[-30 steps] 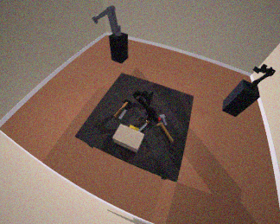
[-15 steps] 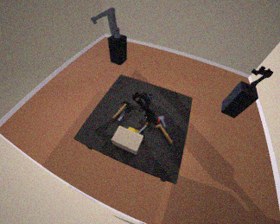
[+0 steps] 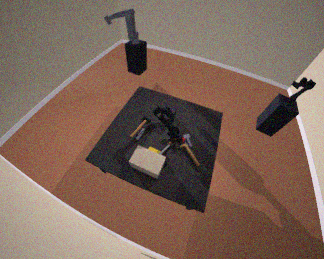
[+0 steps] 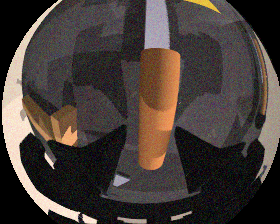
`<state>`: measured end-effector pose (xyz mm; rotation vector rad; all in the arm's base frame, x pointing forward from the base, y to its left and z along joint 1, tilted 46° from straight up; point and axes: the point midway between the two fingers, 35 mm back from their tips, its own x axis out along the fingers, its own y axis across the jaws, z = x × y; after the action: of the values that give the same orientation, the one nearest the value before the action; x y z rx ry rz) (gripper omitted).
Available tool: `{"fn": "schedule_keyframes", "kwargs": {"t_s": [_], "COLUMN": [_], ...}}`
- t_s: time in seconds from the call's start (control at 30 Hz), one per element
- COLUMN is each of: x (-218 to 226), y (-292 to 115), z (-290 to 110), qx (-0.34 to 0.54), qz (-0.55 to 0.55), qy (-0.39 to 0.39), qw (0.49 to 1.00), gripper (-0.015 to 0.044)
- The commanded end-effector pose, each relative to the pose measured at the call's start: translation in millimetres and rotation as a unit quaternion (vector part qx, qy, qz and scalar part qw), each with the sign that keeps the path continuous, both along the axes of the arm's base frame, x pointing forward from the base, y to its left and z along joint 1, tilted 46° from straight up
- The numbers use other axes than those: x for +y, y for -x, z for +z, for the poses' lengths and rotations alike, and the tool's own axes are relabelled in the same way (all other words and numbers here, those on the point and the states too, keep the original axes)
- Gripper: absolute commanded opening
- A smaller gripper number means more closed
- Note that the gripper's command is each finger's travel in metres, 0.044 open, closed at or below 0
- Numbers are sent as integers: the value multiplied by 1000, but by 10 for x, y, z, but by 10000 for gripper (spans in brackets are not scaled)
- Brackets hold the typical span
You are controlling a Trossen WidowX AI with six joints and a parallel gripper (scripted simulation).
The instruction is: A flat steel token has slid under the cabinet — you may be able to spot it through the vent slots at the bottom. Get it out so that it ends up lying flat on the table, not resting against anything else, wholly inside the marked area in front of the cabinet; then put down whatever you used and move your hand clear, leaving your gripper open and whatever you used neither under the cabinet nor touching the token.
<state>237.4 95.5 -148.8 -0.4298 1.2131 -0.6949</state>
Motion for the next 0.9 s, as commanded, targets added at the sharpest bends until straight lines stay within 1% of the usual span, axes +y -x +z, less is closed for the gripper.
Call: {"fn": "schedule_keyframes", "kwargs": {"t_s": [0.0, 0.3, 0.43, 0.73, 0.87], "x": [-13, -44, -11, -11, -11], "y": [3, 31, 6, 6, 6], "z": [-12, -38, -23, -23, -23], "qx": [0, 1, -2, -2, -2], "qz": [1, 3, 0, 0, 0], "qy": [2, 2, -3, -3, -3], "qw": [1000, 1000, 1000, 1000, 1000], "gripper": [270, 270, 165, 105, 0]}}
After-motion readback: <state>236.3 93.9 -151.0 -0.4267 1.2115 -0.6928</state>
